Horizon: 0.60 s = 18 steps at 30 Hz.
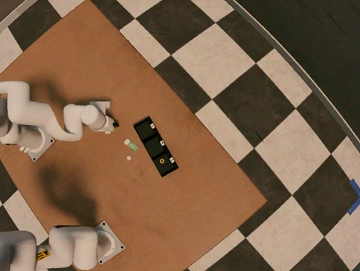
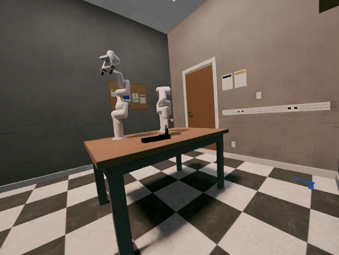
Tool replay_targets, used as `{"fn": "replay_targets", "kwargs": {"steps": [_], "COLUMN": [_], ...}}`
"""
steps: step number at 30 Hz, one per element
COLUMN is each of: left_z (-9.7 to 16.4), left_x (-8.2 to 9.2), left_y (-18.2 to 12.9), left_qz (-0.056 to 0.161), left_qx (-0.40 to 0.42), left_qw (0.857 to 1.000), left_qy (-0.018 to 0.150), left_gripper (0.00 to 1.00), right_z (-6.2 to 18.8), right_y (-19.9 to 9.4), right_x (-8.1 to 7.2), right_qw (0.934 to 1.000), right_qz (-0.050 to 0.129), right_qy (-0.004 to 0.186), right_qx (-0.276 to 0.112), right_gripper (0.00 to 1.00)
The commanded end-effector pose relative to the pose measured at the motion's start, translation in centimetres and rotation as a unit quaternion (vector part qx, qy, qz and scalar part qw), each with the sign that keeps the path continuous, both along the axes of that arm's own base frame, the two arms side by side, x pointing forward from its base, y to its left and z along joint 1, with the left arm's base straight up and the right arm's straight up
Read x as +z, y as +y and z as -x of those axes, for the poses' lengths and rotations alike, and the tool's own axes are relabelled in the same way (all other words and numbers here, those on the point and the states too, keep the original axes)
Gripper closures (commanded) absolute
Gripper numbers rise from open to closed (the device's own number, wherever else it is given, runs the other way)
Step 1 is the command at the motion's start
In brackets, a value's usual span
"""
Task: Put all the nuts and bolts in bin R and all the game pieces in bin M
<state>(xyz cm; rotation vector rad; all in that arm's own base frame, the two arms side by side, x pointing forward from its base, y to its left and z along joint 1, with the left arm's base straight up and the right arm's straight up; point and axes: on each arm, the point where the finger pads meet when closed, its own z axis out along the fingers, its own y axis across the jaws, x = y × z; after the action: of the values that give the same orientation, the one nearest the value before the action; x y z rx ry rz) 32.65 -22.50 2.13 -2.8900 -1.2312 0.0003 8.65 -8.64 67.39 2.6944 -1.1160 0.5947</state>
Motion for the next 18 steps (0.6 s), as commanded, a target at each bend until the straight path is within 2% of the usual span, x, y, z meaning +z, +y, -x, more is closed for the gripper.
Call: {"fn": "replay_targets", "kwargs": {"steps": [1,7,8,18], "left_z": [-0.12,-0.11,-0.11,-0.11], "left_x": [0.07,0.07,0.07,0.07], "left_y": [-0.08,-0.07,-0.07,-0.07], "left_qz": [0.001,0.001,0.001,0.001], "left_qx": [0.000,0.000,0.000,0.000], "left_qw": [1.000,1.000,1.000,1.000], "left_qy": [-0.002,-0.002,-0.002,-0.002], "left_gripper": [0.58,0.58,0.79,0.79], "right_z": [-0.01,-0.01,-0.01,-0.01], "right_y": [-0.01,-0.01,-0.01,-0.01], "right_x": [0.03,0.03,0.03,0.03], "right_qw": [1.0000,1.0000,1.0000,1.0000], "right_qz": [0.000,0.000,0.000,0.000], "right_qy": [0.000,0.000,0.000,0.000], "right_qx": [0.000,0.000,0.000,0.000], "right_gripper": [0.00,0.00,0.00,0.00]}}
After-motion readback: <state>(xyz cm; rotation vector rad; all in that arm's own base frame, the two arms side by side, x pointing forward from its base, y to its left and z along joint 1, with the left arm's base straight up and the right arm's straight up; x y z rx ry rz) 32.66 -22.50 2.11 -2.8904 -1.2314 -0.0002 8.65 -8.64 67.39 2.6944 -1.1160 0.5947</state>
